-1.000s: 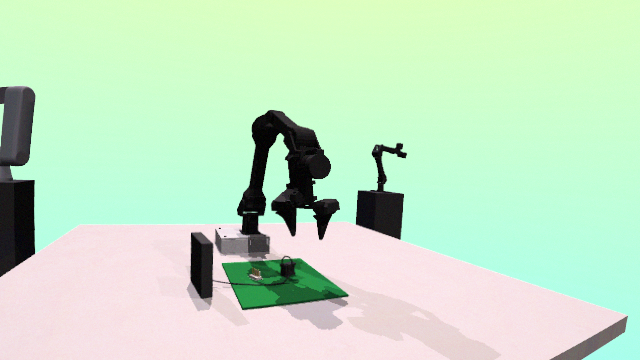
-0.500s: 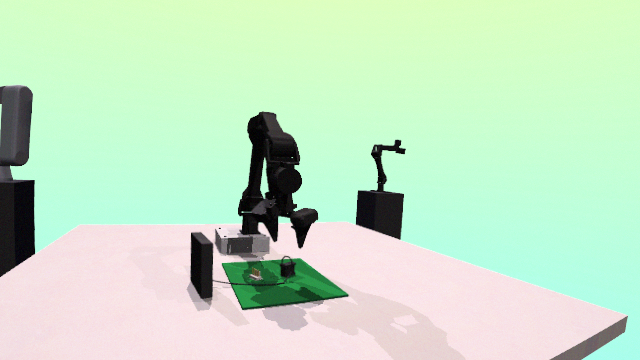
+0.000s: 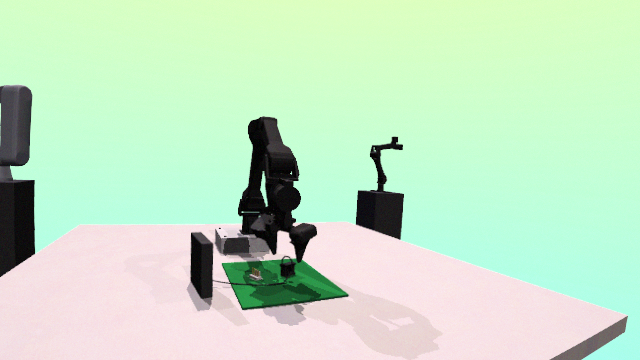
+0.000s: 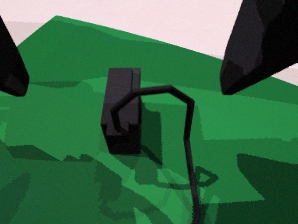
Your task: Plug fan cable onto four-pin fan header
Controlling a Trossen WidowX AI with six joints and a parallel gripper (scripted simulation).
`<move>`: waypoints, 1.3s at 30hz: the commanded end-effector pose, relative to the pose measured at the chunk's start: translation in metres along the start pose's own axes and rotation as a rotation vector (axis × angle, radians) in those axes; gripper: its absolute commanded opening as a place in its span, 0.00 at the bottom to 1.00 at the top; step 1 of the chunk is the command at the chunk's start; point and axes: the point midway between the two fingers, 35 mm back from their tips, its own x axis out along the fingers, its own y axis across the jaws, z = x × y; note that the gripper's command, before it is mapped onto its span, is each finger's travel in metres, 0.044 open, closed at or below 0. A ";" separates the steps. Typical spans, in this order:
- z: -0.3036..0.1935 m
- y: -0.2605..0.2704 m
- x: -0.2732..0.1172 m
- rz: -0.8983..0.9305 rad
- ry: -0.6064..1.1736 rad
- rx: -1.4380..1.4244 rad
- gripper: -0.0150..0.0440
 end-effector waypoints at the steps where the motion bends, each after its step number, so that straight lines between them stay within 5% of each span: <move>1: 0.001 -0.001 0.007 -0.003 0.005 -0.003 1.00; 17: 0.006 -0.002 0.028 -0.003 0.005 -0.003 1.00; 24: 0.006 -0.001 0.026 -0.003 0.002 0.001 0.69; 39: 0.006 -0.001 0.026 -0.003 0.002 0.001 0.52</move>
